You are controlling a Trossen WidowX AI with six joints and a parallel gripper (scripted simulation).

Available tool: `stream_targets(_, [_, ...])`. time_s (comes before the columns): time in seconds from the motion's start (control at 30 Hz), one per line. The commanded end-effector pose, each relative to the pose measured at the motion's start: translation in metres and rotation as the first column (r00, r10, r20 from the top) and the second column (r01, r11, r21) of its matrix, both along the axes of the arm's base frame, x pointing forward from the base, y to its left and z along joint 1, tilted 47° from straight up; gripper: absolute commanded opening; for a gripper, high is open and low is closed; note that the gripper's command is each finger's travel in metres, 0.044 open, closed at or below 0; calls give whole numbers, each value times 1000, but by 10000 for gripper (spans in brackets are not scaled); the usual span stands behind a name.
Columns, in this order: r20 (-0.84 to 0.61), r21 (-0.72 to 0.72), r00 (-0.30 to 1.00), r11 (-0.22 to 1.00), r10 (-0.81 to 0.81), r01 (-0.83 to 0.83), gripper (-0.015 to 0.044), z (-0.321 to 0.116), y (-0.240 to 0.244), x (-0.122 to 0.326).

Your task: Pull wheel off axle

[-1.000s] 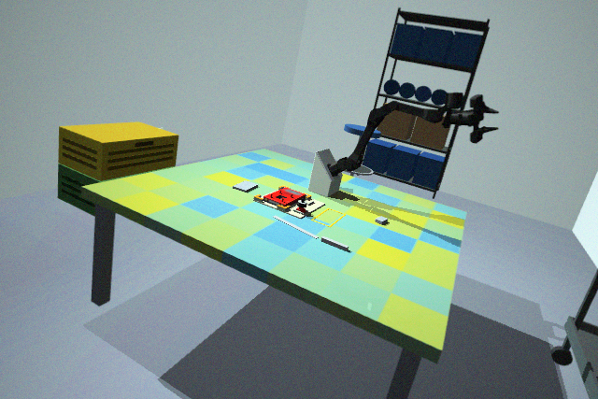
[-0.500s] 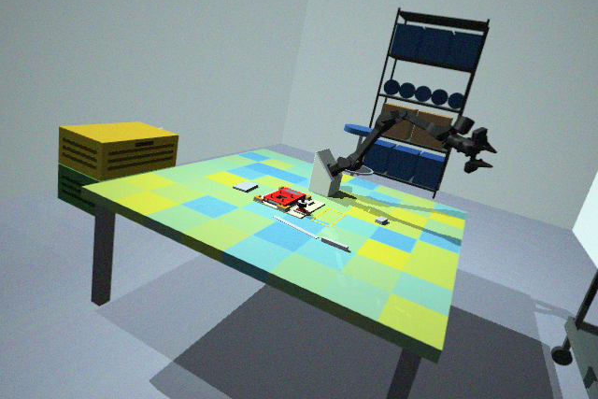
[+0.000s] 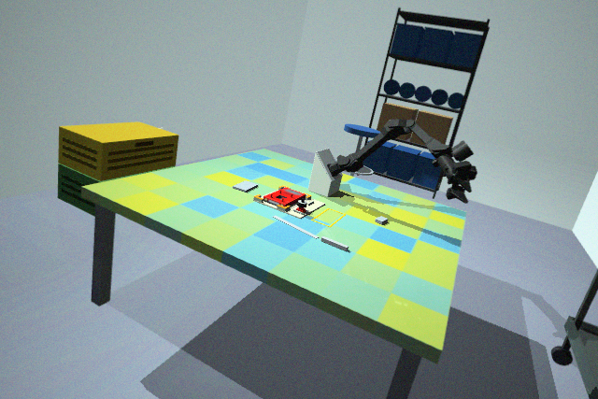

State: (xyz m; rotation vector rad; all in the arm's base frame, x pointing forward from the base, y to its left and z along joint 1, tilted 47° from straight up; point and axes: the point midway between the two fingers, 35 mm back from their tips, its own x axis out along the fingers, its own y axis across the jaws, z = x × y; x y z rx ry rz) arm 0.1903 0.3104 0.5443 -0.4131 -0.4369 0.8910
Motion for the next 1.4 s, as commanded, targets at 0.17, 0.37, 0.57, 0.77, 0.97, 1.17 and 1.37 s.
stream_targets(0.17, [-375, -109, 922, 993, -91, 54, 300, -97, 8, 81])
stream_targets(0.37, [-584, -145, 790, 982, -186, 124, 300, -152, -8, 122])
stream_targets(0.57, [-726, -179, 641, 968, -249, 173, 300, -199, -28, 154])
stream_targets(0.77, [-876, -217, 377, 944, -300, 247, 300, -262, -63, 188])
stream_targets(0.97, [-962, -257, -2, 906, -272, 336, 300, -328, -104, 205])
stream_targets(1.17, [-904, -321, -407, 838, -131, 442, 300, -389, -152, 209])
stream_targets(1.37, [-670, -425, -729, 732, 142, 533, 300, -441, -202, 197])
